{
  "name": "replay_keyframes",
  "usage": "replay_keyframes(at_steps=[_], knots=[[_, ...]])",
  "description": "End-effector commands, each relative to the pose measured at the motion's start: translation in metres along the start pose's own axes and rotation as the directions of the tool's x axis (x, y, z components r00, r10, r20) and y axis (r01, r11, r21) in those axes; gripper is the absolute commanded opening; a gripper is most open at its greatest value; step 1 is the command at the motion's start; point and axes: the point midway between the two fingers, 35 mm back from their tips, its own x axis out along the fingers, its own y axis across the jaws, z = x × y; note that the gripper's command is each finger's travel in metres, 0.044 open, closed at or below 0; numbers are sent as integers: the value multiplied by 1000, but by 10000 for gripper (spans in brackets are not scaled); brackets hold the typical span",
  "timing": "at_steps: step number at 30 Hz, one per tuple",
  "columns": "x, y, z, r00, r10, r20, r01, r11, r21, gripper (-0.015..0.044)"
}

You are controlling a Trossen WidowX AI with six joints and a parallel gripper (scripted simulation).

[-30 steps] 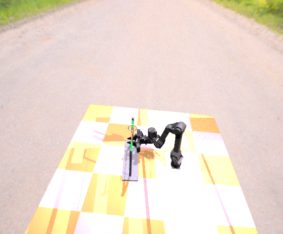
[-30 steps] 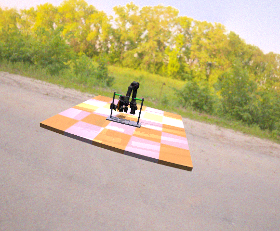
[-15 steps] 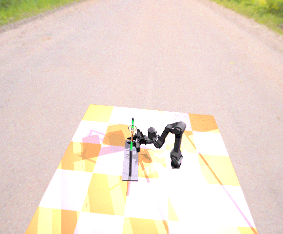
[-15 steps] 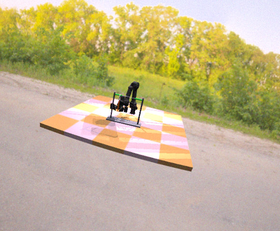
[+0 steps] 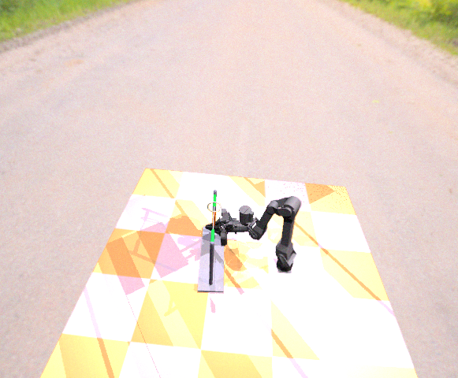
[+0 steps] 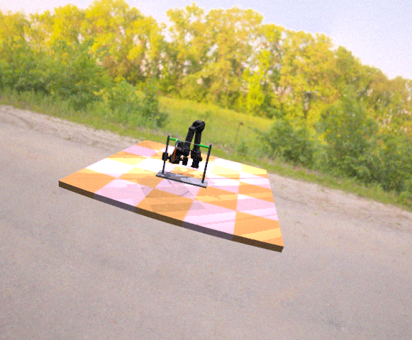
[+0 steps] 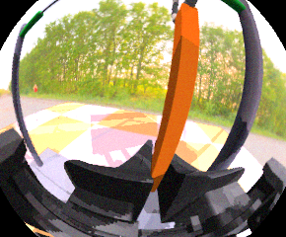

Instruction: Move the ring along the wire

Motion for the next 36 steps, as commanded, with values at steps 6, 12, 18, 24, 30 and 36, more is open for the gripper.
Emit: replay_keyframes(at_steps=[6,12,18,24,30,36], knots=[[0,0,3,1000,0,0,0,1000,0,-150],[-1,-1,15,1000,0,1,0,1000,0,-150],[-1,-1,20,1000,-1,1,1,1000,0,-150],[-1,-1,20,1000,-1,1,1,1000,0,-150],[-1,-1,20,1000,-1,1,1,1000,0,-150],[-1,-1,20,1000,-1,1,1,1000,0,-150]])
